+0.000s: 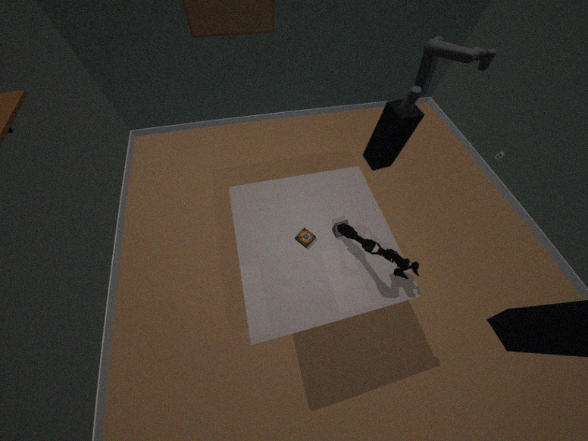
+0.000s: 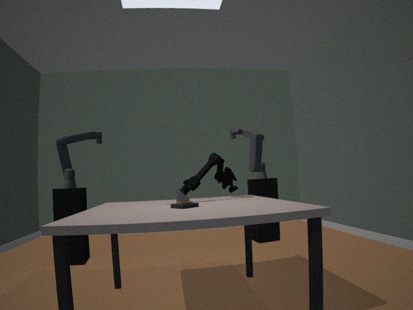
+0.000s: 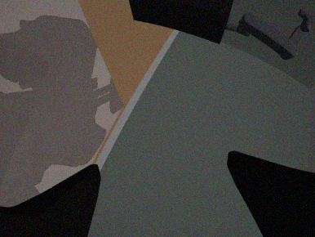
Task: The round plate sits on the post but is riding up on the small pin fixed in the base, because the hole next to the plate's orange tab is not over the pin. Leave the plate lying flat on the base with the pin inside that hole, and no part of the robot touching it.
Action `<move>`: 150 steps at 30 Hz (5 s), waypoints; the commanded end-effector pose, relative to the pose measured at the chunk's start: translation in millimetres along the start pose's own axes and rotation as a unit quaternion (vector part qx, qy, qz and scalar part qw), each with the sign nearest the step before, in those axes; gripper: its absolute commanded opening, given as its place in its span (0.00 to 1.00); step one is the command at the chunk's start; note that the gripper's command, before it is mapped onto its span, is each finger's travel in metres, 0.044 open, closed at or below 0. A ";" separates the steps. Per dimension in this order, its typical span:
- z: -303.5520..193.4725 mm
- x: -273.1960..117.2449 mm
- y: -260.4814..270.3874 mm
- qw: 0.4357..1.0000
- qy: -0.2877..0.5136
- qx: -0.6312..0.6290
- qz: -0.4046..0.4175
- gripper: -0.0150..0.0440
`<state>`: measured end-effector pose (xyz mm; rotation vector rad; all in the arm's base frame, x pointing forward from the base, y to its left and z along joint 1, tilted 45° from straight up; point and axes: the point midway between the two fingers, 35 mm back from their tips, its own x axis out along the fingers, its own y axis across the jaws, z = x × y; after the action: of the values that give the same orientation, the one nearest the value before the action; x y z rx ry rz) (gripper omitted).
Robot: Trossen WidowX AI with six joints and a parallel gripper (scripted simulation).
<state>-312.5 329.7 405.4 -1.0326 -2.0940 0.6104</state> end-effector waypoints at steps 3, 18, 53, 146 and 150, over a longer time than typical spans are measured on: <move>-31.5 7.3 15.9 0.999 0.033 0.011 0.015 0.80; -225.9 7.1 129.2 0.974 0.177 0.054 0.132 0.25; -493.2 -351.1 371.3 0.684 0.518 0.302 0.416 0.25; -209.9 -730.7 396.1 -0.363 0.593 0.717 -0.041 0.25; -210.9 -728.0 395.7 -0.363 0.593 0.717 -0.041 0.25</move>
<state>351.3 -24.7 -9.6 -1.7573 -3.9482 -1.4535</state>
